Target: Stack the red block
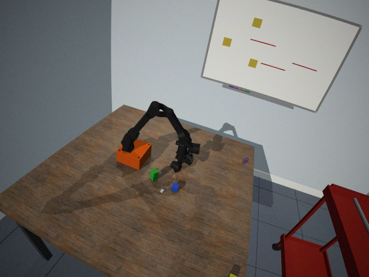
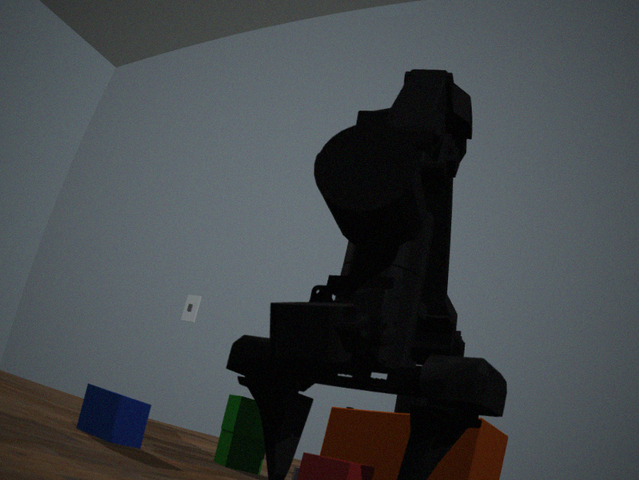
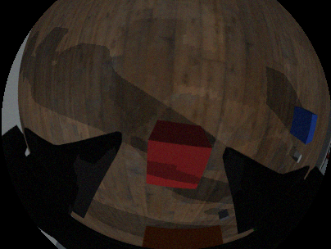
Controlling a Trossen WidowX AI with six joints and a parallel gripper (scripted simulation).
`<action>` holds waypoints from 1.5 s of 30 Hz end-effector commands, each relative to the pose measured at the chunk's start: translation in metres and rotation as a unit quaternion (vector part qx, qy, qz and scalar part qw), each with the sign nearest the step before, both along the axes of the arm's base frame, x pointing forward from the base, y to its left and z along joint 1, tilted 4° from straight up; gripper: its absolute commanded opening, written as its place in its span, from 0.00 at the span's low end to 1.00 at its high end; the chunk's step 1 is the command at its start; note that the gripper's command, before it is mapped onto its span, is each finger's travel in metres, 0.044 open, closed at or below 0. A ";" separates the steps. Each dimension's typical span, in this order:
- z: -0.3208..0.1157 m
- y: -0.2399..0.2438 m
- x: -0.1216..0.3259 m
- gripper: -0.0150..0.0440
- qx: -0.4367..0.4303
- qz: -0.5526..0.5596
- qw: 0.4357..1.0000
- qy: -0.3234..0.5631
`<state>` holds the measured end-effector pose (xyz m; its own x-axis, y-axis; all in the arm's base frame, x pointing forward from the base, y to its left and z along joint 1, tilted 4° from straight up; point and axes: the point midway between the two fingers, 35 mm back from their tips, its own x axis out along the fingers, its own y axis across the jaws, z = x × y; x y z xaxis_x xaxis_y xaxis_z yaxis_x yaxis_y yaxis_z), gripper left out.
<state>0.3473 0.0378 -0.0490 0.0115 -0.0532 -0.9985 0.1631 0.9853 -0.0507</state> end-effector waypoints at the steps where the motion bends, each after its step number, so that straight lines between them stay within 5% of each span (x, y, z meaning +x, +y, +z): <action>1: -0.001 -0.001 0.000 1.00 -0.003 0.002 1.000 0.000; 4: 0.000 -0.001 0.000 1.00 -0.003 0.002 1.000 0.000; 15: 0.000 -0.001 0.000 0.51 -0.003 0.002 1.000 0.000; 22: 0.000 -0.001 0.000 0.43 -0.003 0.002 1.000 0.000; 26: 0.010 0.000 0.000 0.25 -0.003 0.002 1.000 0.000; 45: 0.112 0.007 -0.001 0.25 -0.003 0.002 1.000 0.000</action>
<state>0.3465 0.0439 0.0472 0.0076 -0.0548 -0.9985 0.1545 0.9866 -0.0530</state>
